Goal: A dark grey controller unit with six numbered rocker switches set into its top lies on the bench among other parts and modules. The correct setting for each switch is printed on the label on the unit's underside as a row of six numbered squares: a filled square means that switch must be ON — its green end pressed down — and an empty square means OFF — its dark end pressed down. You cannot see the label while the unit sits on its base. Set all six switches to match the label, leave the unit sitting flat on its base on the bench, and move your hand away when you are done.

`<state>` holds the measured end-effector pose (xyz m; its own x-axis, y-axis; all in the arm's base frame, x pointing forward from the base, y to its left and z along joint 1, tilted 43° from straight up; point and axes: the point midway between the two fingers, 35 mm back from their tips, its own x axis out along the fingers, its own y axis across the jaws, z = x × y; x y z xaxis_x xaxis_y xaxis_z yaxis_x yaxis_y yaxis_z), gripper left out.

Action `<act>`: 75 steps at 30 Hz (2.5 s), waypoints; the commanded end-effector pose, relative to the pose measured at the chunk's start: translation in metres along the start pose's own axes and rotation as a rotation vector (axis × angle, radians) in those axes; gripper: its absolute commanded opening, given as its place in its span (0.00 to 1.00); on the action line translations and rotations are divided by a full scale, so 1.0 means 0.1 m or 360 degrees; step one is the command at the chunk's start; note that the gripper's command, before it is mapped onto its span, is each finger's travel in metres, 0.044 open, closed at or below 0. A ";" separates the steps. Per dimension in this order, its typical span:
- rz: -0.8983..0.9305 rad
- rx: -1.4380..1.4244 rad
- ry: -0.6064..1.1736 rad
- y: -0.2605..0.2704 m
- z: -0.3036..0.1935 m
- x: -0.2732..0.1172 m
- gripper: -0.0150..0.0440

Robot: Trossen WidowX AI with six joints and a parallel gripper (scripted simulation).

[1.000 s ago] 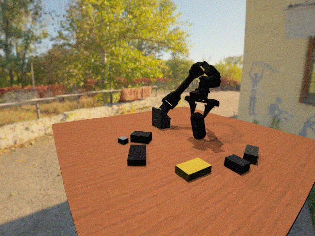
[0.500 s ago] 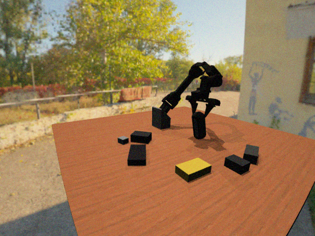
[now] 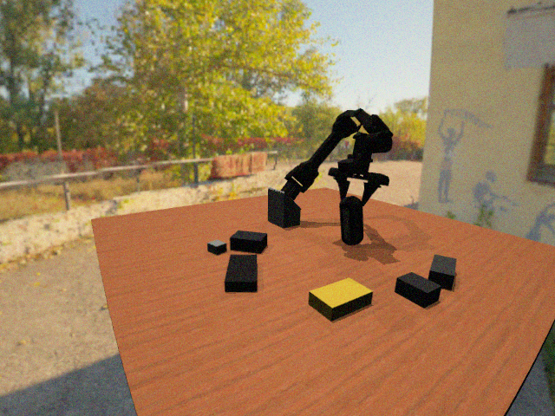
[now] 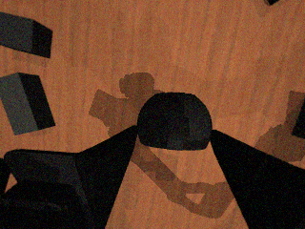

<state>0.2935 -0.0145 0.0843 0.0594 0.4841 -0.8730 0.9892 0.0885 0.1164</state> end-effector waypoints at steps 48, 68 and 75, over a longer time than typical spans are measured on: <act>-0.0013 -0.0005 0.0210 0.00 -0.40 -0.09 0.83; -0.0013 -0.0005 0.0283 0.00 -0.55 -0.10 0.83; -0.0013 -0.0004 0.0311 0.00 -0.60 -0.10 0.83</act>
<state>0.2855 0.0259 0.1208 0.0346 0.6284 -0.7772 0.9892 0.0891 0.1161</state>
